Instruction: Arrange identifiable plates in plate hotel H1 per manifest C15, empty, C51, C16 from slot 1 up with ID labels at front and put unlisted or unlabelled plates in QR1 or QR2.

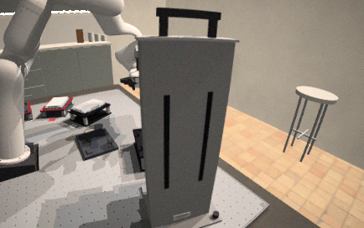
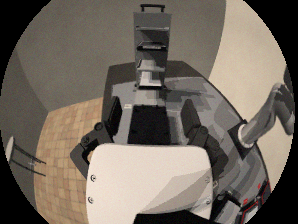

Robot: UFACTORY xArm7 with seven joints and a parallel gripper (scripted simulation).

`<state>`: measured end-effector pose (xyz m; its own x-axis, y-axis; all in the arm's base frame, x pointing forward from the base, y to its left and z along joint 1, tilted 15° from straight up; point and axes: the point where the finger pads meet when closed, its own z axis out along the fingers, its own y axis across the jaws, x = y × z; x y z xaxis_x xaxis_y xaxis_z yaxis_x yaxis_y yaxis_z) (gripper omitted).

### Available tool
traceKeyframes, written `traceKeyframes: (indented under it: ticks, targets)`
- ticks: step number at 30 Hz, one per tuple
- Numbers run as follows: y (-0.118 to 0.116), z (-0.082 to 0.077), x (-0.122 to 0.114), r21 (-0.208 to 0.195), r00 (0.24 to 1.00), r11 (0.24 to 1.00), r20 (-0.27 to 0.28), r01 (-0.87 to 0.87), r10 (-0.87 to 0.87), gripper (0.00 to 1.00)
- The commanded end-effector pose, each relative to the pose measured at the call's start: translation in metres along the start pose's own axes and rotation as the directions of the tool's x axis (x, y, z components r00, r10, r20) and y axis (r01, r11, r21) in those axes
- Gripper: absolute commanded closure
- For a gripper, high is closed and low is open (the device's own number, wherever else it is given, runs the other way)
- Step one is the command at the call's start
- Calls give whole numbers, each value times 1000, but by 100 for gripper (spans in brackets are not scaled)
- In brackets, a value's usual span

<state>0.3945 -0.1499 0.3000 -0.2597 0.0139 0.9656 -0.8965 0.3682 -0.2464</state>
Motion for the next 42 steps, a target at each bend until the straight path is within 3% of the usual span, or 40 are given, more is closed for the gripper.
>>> traceKeyframes:
  ticks: [1,42]
  targets:
    - [0,4,4,2,1000,1000,2,-2,2,0]
    - [2,83,63,2,1000,1000,2,-3,3,0]
